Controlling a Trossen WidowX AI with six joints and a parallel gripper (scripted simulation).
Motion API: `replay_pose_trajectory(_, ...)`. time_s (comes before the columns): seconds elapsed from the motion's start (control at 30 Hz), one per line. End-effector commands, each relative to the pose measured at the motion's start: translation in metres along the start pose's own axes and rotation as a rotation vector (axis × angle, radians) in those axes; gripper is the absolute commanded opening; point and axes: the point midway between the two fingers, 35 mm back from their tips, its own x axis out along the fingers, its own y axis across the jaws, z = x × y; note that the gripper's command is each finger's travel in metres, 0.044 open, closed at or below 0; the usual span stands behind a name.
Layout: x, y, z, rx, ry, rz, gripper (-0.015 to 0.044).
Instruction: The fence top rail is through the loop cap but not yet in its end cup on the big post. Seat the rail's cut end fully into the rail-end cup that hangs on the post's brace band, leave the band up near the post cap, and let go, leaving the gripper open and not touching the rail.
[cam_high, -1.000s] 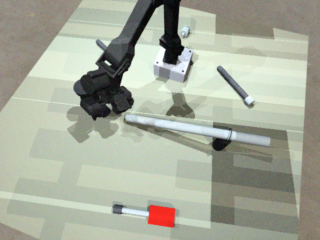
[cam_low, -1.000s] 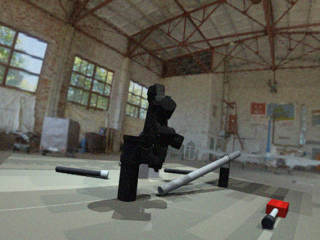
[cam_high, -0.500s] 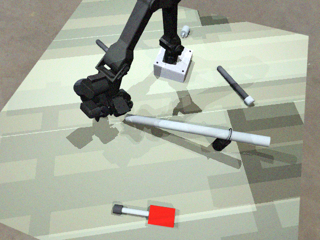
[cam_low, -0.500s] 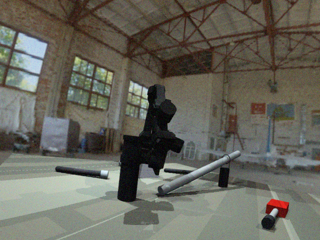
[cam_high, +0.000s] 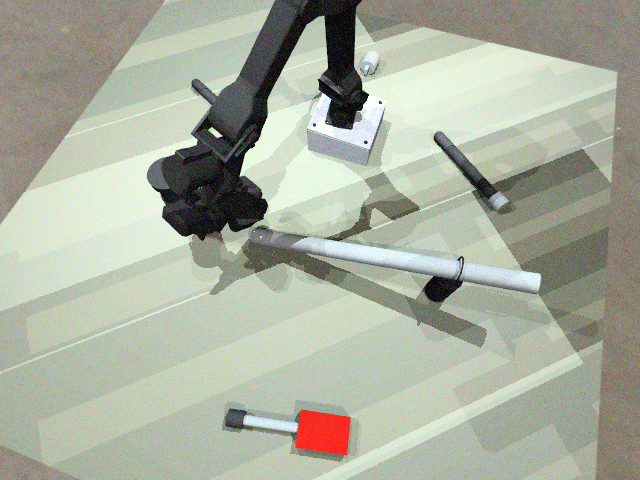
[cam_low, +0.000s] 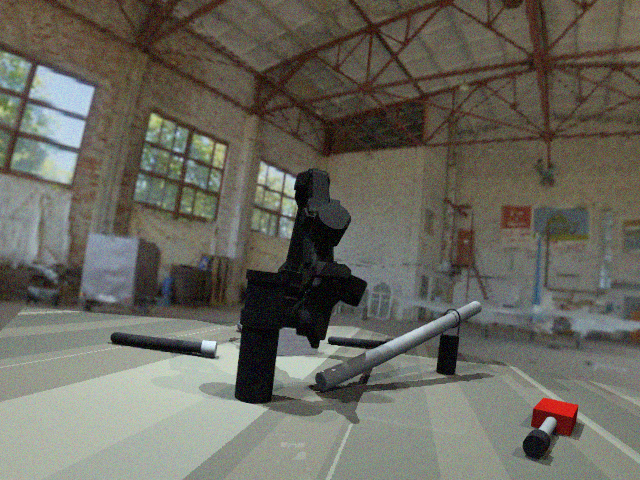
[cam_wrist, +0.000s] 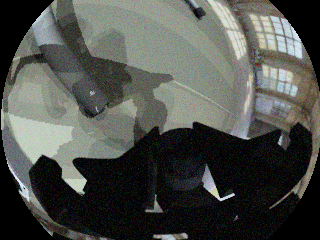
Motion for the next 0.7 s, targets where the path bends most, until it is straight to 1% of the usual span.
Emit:
replay_pose_trajectory(0.0,-0.002,0.002,-0.001,-0.029,-0.016,-0.002,0.0)
replay_pose_trajectory(0.67,-0.01,0.018,-0.003,-0.194,-0.11,0.0,0.0)
